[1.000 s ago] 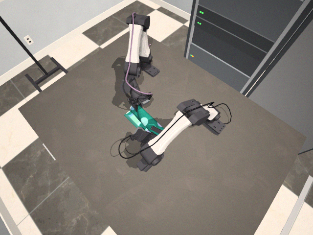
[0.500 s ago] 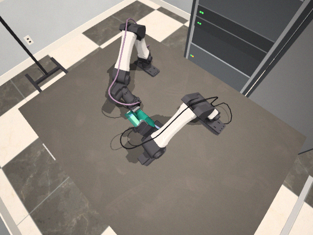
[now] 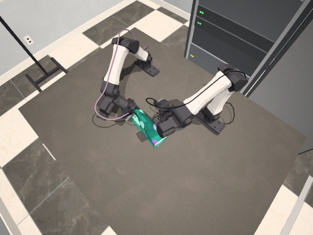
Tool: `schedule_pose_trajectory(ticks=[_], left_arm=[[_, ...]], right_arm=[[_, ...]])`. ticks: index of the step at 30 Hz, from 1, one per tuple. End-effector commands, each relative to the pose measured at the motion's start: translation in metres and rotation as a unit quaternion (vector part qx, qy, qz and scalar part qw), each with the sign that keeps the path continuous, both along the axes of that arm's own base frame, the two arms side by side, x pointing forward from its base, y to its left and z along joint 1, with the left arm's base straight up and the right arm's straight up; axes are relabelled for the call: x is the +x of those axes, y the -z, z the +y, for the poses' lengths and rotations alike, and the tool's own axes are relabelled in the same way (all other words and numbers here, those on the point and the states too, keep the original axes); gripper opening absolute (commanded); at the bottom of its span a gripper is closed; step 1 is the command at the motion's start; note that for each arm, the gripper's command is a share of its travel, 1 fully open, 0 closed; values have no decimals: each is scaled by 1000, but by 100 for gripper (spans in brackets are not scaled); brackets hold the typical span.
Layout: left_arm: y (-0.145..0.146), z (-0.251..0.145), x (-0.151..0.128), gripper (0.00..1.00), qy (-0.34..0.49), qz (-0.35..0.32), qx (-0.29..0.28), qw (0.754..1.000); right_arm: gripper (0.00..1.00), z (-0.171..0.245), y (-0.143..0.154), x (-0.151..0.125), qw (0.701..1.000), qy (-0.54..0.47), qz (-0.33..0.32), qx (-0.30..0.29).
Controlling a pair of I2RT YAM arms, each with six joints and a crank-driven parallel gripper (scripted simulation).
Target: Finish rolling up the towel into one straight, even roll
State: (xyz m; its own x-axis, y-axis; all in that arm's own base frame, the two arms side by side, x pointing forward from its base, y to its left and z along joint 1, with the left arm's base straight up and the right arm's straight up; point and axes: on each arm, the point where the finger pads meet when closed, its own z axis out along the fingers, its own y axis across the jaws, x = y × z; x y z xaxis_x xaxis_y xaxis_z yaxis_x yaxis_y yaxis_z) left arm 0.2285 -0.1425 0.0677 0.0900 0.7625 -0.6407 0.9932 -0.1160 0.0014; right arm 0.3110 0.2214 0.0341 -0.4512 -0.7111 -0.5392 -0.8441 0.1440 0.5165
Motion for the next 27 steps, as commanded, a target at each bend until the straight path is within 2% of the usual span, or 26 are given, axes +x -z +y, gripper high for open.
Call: schedule_pose_trajectory(ticks=[1, 7, 12, 22, 27], left_arm=[[4, -5, 30, 95, -37, -108, -6, 993], [3, -9, 25, 97, -38, -171, -14, 984], [3, -10, 26, 98, -37, -172, -15, 984], [-6, -9, 43, 98, -2, -172, -21, 985], [7, -9, 41, 98, -3, -172, -21, 985]], right_arm=[[31, -4, 2, -20, 997, -23, 71, -3], [31, -4, 1, -20, 993, -23, 113, 2], [31, -4, 2, -20, 992, -23, 121, 3], [31, -4, 13, -20, 992, -23, 121, 3], [31, -4, 13, -20, 992, -23, 121, 3]])
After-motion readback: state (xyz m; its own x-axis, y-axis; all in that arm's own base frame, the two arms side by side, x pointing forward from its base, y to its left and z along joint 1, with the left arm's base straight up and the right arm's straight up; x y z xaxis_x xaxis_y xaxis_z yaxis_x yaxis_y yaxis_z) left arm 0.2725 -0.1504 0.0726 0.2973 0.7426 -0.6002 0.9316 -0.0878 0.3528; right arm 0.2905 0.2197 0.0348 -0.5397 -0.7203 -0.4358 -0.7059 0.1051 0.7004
